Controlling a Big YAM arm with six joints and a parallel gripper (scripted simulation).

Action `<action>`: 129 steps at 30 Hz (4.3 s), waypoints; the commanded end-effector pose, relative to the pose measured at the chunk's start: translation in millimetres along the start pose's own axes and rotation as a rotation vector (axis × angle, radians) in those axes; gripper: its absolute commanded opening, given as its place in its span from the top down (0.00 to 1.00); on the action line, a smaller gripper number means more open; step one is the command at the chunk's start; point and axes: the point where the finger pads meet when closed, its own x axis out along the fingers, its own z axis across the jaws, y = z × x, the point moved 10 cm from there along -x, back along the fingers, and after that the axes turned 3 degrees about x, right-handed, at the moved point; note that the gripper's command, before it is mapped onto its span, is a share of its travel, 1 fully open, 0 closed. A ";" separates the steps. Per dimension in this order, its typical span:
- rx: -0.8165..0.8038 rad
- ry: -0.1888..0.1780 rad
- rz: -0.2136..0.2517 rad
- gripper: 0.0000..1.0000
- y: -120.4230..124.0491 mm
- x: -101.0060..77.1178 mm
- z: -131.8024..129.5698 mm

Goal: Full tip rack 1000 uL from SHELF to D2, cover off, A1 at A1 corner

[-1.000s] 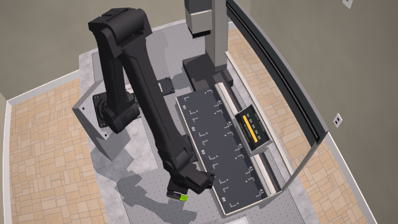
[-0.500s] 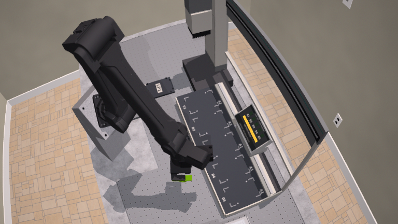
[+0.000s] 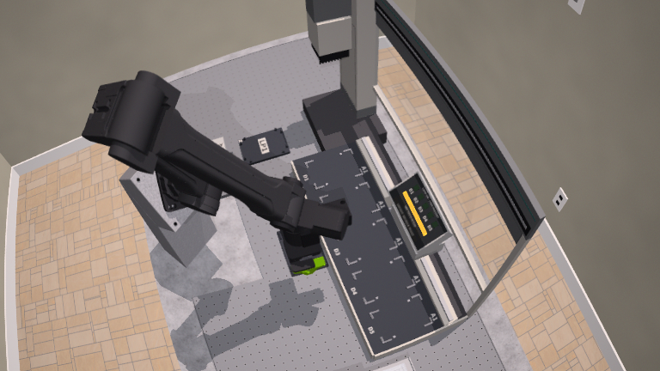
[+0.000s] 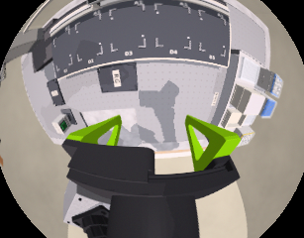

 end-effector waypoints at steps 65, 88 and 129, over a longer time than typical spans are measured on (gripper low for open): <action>0.772 -0.018 -0.002 0.00 -11.9 8.5 61.4; 1.149 -0.018 0.002 0.00 -12.0 17.3 62.2; 1.569 -0.010 -0.018 0.00 -26.0 14.1 -19.4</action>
